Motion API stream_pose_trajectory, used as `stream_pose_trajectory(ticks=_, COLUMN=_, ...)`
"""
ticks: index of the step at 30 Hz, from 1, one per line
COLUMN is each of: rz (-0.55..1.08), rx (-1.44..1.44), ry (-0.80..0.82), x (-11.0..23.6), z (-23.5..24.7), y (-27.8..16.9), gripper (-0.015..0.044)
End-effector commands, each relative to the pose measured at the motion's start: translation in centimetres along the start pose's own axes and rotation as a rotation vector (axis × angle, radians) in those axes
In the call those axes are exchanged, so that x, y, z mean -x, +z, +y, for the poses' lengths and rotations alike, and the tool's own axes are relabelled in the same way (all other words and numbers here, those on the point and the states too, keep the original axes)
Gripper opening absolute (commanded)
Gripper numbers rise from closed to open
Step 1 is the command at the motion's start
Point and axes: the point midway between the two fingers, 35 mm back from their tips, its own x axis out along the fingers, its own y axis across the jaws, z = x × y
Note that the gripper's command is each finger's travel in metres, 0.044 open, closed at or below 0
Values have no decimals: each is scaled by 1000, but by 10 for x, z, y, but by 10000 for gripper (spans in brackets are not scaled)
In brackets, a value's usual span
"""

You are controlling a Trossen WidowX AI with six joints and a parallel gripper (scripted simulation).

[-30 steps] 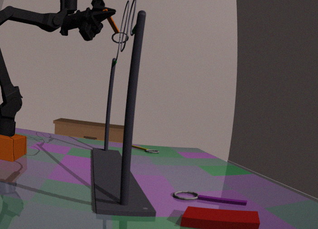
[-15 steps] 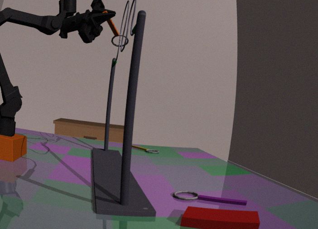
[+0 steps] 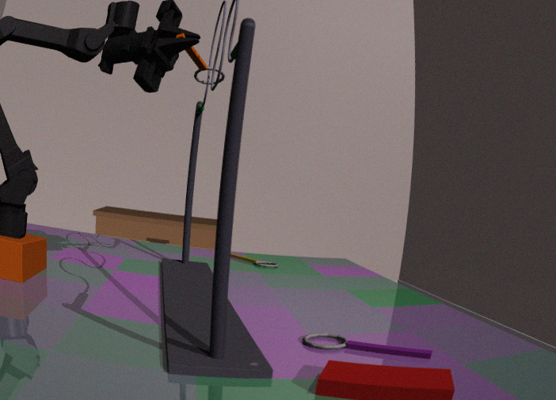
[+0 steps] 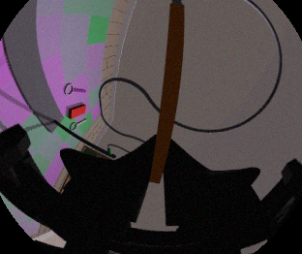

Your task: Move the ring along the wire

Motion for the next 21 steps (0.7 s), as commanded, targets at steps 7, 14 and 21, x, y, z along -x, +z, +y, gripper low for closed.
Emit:
stream_pose_trajectory(ticks=7, rz=-24, rx=-176, ry=95, x=-2, z=32, y=2, gripper=-150)
stream_pose_trajectory(ticks=14, rz=-42, rx=-326, ry=178, x=-2, z=58, y=8, gripper=-150)
stream_pose_trajectory(ticks=21, rz=-61, rx=-477, ry=262, x=1, z=82, y=18, gripper=-150)
